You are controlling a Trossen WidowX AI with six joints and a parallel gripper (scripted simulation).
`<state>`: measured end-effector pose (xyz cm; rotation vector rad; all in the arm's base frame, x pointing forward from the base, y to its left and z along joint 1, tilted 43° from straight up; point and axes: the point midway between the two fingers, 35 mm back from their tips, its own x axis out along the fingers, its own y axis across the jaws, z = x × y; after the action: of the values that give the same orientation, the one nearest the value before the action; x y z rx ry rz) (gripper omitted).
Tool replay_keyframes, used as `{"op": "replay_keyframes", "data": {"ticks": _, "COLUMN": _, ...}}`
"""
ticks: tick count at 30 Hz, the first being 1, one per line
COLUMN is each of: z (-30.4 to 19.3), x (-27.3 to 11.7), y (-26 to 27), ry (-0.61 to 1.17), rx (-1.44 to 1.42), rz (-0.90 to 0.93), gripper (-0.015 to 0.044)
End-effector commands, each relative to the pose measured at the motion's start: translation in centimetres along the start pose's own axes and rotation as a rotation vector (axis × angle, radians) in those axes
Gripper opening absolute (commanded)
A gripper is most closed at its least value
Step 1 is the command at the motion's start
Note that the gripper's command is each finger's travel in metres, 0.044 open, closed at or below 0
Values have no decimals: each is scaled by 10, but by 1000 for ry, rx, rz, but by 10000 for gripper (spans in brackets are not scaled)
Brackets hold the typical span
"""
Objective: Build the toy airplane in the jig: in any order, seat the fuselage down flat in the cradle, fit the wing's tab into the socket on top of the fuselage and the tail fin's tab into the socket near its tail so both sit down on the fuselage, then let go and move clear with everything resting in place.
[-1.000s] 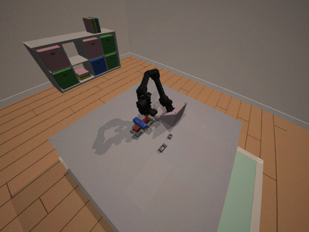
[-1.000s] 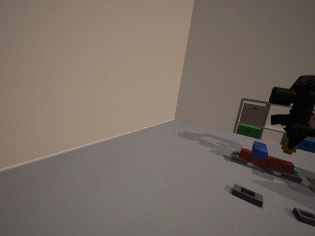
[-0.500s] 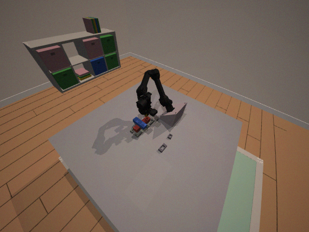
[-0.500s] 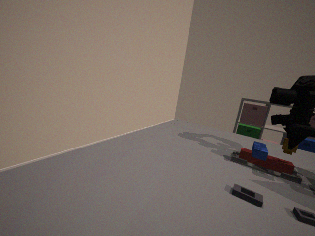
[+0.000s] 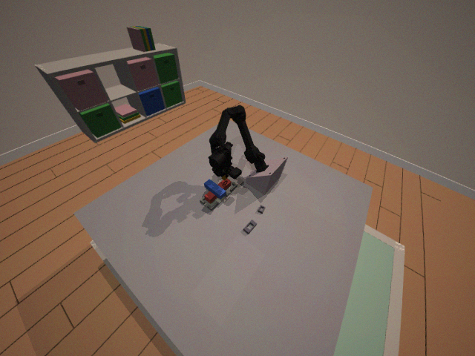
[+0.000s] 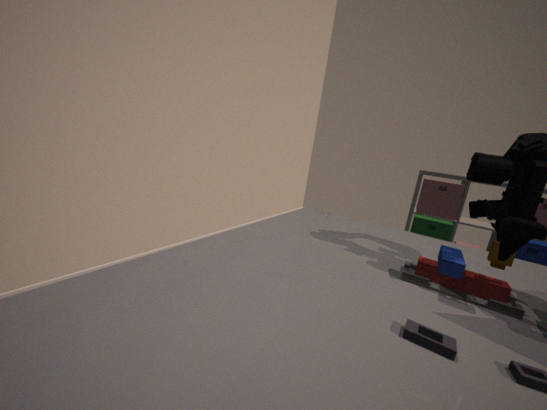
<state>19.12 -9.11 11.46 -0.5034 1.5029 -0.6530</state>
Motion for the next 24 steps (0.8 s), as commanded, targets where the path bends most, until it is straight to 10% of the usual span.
{"op": "replay_keyframes", "data": {"ticks": 1, "z": -1, "x": 7, "y": 0, "ry": 2, "rx": -6, "rz": -5, "gripper": 65}}
{"op": "replay_keyframes", "data": {"ticks": 24, "z": -2, "x": 36, "y": -1, "ry": 1, "rx": -6, "rz": -8, "gripper": 65}}
